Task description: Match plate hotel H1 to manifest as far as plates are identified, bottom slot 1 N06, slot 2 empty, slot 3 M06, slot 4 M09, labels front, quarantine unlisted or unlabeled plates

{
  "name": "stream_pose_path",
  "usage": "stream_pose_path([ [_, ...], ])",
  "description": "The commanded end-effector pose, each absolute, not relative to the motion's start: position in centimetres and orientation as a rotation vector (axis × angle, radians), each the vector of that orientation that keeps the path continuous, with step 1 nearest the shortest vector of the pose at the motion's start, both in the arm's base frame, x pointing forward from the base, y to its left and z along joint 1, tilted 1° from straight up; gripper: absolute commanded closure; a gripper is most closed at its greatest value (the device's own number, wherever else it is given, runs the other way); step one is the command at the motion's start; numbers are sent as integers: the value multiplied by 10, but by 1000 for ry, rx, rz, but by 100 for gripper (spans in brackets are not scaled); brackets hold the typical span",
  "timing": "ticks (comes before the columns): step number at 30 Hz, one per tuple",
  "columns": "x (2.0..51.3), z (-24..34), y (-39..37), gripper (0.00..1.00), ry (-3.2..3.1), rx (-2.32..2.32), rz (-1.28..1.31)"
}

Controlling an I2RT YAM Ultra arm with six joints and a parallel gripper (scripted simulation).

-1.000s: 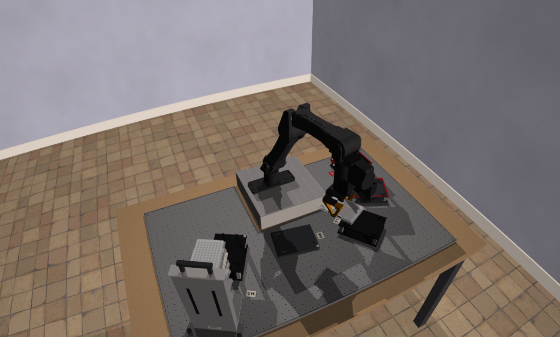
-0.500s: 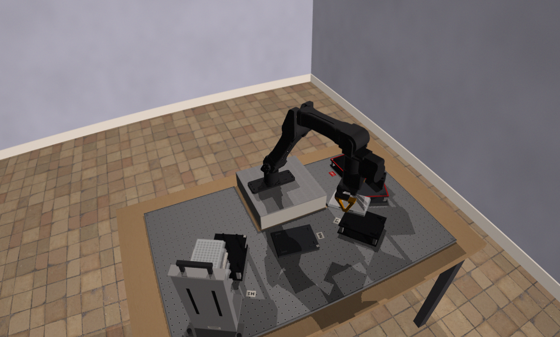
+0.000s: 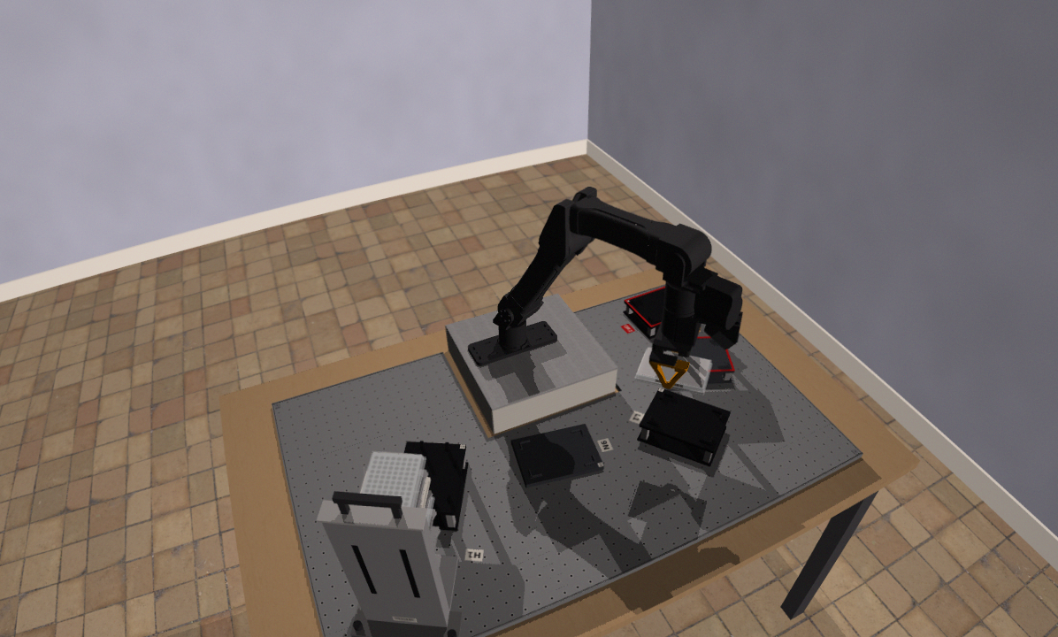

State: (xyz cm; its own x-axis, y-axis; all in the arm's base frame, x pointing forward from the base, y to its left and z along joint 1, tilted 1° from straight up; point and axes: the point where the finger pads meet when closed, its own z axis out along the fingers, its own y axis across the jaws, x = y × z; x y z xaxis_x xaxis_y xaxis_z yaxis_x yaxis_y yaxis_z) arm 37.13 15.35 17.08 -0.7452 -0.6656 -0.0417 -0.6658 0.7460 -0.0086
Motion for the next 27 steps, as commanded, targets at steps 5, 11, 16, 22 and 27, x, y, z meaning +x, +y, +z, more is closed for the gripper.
stream_pose_path([
  [5, 362, 184, 179, 14, 2938, -1098, 15],
  [11, 358, 184, 192, 14, 2938, -1098, 15],
  [16, 353, 184, 208, 14, 2938, -1098, 15],
  [22, 347, 185, 227, 14, 2938, -1098, 15],
  [27, 341, 185, 235, 14, 2911, -1167, 15],
])
